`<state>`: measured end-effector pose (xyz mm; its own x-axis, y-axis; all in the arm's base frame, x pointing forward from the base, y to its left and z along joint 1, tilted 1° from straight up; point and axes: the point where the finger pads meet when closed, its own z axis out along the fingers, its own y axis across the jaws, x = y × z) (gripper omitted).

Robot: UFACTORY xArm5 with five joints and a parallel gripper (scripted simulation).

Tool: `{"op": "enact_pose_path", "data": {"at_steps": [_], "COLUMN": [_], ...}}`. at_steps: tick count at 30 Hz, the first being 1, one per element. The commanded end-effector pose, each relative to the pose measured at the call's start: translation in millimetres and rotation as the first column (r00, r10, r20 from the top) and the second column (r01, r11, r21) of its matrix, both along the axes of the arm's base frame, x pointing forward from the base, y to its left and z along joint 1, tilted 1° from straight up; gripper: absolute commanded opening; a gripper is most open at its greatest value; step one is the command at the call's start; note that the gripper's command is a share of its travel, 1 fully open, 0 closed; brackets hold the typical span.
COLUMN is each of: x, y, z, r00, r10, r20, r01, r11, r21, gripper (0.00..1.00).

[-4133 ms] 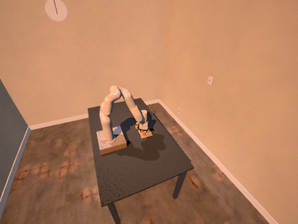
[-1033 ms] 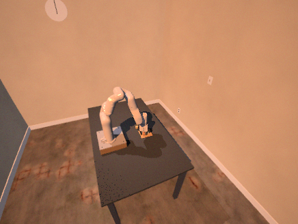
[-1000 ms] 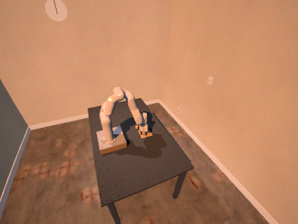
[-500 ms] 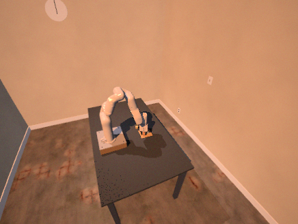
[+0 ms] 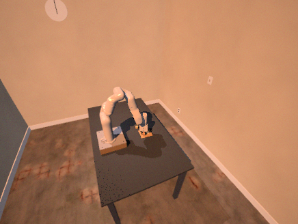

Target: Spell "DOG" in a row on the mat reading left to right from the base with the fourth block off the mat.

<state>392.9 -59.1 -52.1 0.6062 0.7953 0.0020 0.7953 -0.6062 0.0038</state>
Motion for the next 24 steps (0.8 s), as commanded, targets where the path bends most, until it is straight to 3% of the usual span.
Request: {"op": "enact_pose_path", "data": {"at_steps": [1, 24], "x": [1.3, 1.2], "y": [-0.2, -0.2], "z": [0.9, 6.9], "r00": [1.0, 1.0], "r10": [0.0, 0.0], "r20": [0.003, 0.003], "r01": [0.0, 0.0], "r11": [1.0, 1.0], "r21": [0.0, 0.0], "gripper": [0.27, 0.27]}}
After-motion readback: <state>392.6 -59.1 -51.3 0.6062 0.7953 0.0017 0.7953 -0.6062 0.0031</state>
